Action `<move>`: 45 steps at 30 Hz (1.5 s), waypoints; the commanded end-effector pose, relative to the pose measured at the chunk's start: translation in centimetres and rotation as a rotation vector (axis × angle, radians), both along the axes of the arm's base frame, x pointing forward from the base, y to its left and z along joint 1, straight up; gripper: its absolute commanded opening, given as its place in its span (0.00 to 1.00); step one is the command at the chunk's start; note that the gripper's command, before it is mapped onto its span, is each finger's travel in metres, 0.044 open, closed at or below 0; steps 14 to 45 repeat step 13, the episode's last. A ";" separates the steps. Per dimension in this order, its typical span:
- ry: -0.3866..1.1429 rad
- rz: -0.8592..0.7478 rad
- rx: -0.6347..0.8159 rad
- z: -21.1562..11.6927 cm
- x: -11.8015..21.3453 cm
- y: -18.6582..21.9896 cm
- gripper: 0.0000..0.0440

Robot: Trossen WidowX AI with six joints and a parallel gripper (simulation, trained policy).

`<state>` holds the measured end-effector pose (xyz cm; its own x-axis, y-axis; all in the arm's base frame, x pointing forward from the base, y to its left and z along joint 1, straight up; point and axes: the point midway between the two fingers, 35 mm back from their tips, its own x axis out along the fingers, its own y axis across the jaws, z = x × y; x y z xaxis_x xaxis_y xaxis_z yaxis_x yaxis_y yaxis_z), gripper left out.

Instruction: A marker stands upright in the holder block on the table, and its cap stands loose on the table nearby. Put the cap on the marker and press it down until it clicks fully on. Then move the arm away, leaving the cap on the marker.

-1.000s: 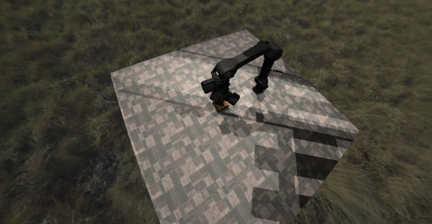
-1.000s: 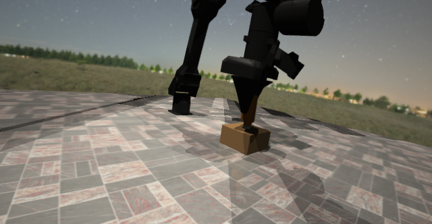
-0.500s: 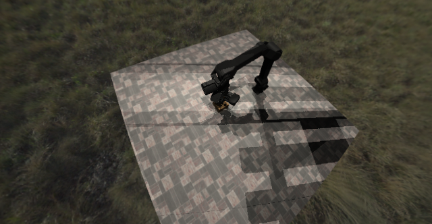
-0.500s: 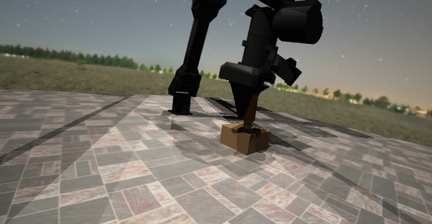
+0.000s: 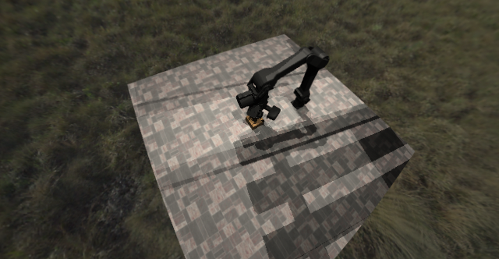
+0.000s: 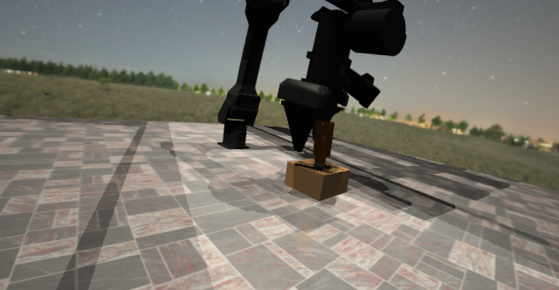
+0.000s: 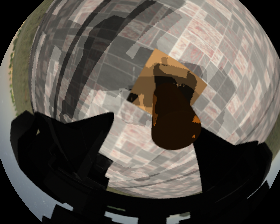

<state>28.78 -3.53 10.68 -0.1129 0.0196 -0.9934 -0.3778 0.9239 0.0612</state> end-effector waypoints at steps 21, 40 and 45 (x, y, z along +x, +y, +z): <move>-0.144 0.027 -0.014 4.4 0.9 -0.2 1.00; -0.144 0.027 -0.014 4.4 0.9 -0.2 1.00; -0.144 0.027 -0.014 4.4 0.9 -0.2 1.00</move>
